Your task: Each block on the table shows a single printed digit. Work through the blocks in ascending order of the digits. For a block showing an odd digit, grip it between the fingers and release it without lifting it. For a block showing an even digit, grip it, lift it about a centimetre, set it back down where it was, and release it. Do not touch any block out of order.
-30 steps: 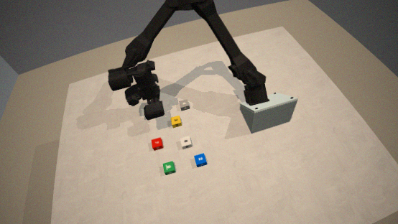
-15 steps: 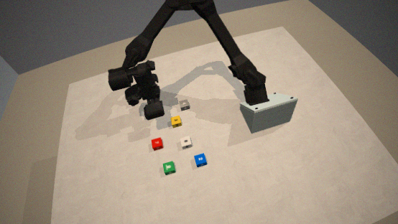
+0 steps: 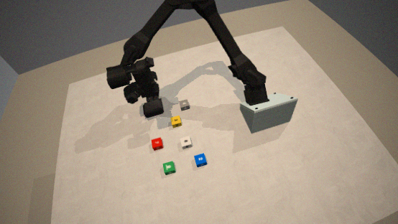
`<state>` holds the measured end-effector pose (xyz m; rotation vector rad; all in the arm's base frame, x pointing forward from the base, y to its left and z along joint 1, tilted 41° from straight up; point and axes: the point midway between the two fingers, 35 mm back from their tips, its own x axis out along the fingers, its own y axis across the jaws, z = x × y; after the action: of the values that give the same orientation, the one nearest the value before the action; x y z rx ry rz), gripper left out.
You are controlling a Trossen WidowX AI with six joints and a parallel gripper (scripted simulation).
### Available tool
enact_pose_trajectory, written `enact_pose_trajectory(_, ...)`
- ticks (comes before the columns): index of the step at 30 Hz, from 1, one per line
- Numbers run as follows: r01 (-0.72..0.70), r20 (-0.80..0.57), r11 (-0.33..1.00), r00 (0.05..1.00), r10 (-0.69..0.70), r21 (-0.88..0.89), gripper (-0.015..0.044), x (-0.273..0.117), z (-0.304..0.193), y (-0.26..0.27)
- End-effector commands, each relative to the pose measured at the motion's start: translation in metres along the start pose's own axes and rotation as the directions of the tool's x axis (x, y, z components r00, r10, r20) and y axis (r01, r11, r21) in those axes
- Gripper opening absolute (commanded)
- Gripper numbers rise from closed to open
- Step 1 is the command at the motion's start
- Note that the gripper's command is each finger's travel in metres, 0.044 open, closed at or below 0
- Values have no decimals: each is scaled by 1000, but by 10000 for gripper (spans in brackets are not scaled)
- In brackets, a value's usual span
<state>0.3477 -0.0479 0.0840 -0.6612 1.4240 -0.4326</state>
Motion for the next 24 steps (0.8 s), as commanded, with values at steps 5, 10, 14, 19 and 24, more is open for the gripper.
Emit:
enact_pose_trajectory(5,2,5,1000,1000,-2,4,120,-3,1,0)
enact_pose_trajectory(10,2,5,1000,1000,-2,4,120,-3,1,0)
enact_pose_trajectory(14,2,5,1000,1000,-2,4,120,-1,1,0)
enact_pose_trajectory(19,3,5,1000,1000,-3,4,120,8,1,0)
enact_pose_trajectory(24,3,5,1000,1000,-3,4,120,12,1,-1)
